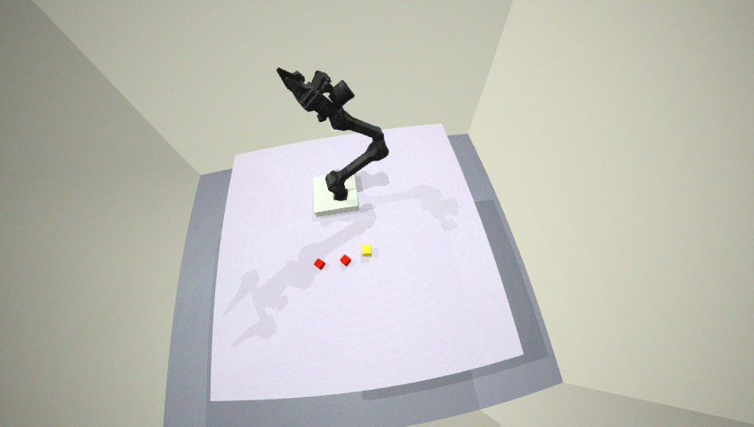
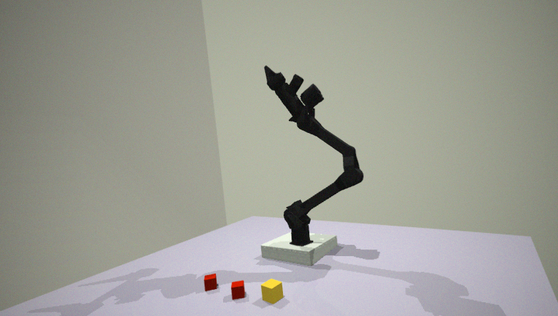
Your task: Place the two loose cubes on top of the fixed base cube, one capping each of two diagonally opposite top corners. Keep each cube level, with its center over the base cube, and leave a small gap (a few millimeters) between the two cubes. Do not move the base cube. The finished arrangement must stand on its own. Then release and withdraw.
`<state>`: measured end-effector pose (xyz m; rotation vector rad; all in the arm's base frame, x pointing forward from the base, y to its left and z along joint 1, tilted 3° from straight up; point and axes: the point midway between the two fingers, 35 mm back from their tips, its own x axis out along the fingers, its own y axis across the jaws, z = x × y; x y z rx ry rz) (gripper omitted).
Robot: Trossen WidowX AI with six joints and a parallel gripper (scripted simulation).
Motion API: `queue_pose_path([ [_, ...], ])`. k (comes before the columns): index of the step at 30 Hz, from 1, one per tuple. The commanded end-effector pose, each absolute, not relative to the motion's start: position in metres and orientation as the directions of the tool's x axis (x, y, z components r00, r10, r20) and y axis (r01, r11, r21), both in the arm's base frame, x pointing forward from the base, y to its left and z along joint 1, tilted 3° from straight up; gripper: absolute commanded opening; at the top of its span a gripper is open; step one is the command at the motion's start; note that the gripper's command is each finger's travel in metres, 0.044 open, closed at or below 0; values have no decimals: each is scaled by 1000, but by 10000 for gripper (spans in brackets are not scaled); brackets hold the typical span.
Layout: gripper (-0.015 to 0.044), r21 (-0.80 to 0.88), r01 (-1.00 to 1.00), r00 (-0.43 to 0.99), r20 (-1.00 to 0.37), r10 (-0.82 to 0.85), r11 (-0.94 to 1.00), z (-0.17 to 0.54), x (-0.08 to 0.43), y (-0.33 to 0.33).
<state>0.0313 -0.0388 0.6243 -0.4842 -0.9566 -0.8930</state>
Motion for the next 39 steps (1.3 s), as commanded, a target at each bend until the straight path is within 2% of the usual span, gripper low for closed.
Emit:
queue_pose_path([
  [1, 374, 22, 825, 276, 856, -436, 565, 624, 32, -40],
  [5, 269, 59, 783, 329, 805, -493, 619, 617, 46, -67],
  [14, 265, 245, 592, 604, 495, -624, 768, 562, 139, -156],
  [24, 265, 433, 476, 839, 38, -543, 766, 461, 257, -181],
  [32, 265, 497, 498, 865, -346, -364, 710, 364, 330, -153],
  [39, 265, 459, 566, 744, -643, -183, 685, 278, 365, -102],
])
